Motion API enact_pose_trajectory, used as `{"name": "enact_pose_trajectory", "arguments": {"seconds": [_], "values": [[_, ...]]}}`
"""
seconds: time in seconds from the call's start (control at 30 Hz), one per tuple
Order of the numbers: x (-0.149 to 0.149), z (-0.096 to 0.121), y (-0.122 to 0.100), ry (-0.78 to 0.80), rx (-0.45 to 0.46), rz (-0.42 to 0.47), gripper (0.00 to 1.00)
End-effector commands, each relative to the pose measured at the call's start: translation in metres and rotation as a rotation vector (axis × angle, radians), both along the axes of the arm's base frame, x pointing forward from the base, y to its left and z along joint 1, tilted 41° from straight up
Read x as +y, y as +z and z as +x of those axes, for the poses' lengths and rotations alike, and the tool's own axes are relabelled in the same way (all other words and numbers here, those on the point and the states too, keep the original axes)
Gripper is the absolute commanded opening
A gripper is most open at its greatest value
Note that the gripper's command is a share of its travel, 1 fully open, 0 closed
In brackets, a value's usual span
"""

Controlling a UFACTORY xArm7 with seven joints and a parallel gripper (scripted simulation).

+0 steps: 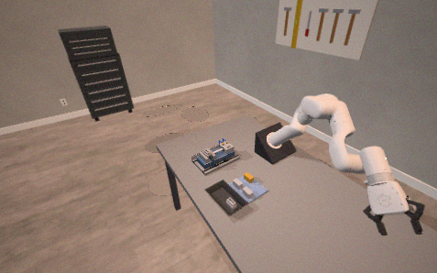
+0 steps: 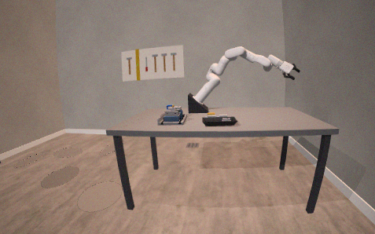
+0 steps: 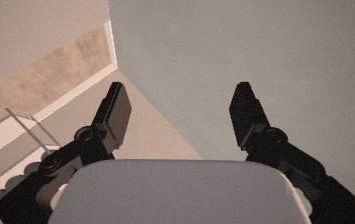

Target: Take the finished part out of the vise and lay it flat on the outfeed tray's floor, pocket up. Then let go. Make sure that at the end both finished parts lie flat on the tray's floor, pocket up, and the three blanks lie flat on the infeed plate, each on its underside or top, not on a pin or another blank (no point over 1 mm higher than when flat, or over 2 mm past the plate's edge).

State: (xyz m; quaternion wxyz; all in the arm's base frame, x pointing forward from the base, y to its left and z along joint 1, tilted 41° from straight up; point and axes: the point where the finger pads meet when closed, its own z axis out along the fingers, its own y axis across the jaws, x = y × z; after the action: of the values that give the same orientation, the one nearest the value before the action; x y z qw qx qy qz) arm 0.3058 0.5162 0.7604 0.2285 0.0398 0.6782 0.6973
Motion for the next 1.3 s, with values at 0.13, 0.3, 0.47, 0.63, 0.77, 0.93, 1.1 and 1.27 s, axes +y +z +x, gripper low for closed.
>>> {"name": "enact_pose_trajectory", "arguments": {"seconds": [0.13, 0.3, 0.47, 0.63, 0.77, 0.93, 1.1, 1.27], "values": [[-0.037, 0.067, -0.017, -0.083, 0.06, -0.033, 1.0], [-0.055, 0.096, -0.028, -0.118, 0.091, -0.049, 1.0], [-0.077, 0.129, -0.042, -0.159, 0.128, -0.069, 1.0], [-0.096, 0.154, -0.054, -0.19, 0.159, -0.084, 1.0], [-0.117, 0.181, -0.069, -0.225, 0.196, -0.101, 1.0], [-0.141, 0.208, -0.086, -0.259, 0.236, -0.119, 1.0], [-0.166, 0.233, -0.105, -0.293, 0.279, -0.137, 1.0], [-0.192, 0.257, -0.125, -0.326, 0.324, -0.156, 1.0]]}}
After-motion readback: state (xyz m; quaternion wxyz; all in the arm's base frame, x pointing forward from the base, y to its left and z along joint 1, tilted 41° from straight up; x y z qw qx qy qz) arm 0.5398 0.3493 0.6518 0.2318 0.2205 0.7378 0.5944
